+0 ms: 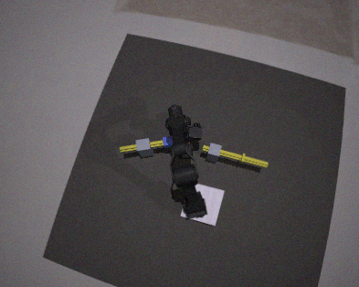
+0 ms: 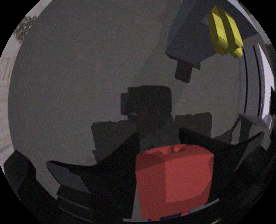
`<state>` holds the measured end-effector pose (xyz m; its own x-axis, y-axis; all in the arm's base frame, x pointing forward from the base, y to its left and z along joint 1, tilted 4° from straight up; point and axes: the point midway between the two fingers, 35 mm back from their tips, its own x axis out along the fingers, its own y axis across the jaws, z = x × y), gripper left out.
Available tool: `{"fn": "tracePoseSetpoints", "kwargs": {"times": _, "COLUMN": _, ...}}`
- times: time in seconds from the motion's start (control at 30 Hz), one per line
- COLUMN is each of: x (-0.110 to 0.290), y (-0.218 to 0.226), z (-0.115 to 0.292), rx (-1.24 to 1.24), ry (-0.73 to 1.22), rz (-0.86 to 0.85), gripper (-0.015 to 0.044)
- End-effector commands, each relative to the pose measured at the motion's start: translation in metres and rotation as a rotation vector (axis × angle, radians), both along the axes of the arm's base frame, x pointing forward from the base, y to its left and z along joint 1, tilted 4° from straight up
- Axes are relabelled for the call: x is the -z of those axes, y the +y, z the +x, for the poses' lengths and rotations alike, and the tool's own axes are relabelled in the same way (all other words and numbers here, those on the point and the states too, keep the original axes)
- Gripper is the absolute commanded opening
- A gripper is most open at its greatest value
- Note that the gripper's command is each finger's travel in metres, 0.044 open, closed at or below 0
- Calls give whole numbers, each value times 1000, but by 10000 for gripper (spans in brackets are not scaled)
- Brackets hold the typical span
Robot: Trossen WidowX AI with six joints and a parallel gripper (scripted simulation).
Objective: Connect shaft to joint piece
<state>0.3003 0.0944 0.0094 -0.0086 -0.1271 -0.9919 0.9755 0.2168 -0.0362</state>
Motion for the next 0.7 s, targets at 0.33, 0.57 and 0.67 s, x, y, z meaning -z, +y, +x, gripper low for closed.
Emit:
{"fn": "tracePoseSetpoints", "kwargs": {"times": 0.33, "x": 0, "y": 0, "z": -1, "rx": 16, "ry": -1, "rz": -9, "gripper": 0}}
{"fn": "tracePoseSetpoints", "kwargs": {"times": 0.57, "x": -1, "y": -1, "z": -1, "rx": 24, "ry": -1, "rz": -11, "gripper": 0}}
{"fn": "tracePoseSetpoints", "kwargs": {"times": 0.67, "x": -1, "y": -1, "z": -1, "rx": 27, "ry": -1, "rz": -11, "gripper": 0}}
